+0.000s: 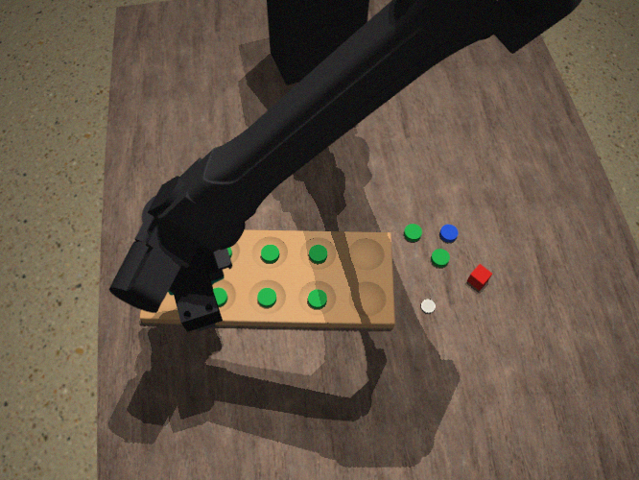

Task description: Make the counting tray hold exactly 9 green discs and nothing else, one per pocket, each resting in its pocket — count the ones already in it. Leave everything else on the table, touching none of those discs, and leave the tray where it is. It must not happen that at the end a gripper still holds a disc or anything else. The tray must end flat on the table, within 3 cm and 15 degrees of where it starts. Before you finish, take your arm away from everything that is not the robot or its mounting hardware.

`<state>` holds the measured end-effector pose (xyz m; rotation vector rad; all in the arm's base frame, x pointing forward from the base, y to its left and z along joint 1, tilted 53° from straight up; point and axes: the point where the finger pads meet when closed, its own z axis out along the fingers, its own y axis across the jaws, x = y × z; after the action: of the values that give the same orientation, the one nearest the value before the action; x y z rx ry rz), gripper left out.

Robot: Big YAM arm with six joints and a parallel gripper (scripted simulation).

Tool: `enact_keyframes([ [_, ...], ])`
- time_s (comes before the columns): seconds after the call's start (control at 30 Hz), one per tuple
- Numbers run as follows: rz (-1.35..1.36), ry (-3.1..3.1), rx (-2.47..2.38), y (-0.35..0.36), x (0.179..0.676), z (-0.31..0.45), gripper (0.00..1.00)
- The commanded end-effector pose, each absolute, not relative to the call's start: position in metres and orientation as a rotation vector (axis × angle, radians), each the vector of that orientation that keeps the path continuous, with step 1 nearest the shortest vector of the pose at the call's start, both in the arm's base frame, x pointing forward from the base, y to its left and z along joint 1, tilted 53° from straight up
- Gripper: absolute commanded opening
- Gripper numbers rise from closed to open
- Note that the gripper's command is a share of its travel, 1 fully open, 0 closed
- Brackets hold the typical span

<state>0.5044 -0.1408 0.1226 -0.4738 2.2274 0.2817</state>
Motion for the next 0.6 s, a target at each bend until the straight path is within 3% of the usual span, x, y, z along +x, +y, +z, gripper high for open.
enact_keyframes([
  [0.0, 0.203, 2.182, -0.518, -0.200, 0.499, 0.118, 0.00],
  [0.33, 0.193, 2.135, -0.555, -0.206, 0.499, 0.125, 0.00],
  [0.57, 0.217, 2.155, -0.523, -0.186, 0.536, 0.080, 0.00],
])
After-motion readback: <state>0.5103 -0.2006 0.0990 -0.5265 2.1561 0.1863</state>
